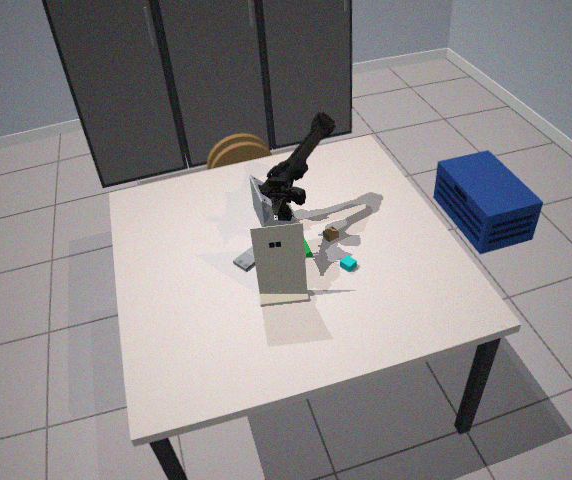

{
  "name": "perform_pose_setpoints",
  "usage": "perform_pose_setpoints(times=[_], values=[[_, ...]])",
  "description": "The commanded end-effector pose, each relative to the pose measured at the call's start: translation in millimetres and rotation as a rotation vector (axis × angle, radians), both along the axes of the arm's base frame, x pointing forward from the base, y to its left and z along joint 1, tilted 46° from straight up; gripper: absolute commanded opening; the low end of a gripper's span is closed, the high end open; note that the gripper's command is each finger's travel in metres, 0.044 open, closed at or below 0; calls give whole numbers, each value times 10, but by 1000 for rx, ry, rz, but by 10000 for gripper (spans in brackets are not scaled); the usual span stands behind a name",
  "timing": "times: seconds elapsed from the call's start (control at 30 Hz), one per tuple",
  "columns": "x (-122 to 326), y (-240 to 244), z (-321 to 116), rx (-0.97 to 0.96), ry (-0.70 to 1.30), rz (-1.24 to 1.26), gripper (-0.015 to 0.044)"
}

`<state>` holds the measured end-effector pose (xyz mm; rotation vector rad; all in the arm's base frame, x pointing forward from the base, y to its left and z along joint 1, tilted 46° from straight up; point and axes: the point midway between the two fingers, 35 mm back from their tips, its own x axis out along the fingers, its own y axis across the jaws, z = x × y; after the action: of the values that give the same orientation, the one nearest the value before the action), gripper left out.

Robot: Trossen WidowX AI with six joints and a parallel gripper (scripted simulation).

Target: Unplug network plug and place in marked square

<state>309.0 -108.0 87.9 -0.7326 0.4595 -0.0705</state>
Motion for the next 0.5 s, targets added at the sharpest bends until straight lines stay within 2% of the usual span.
perform_pose_setpoints(times=[0.0,0.47], values=[[4,185,-72,55,47,54,0],[-183,839,-379,237,272,213,0]])
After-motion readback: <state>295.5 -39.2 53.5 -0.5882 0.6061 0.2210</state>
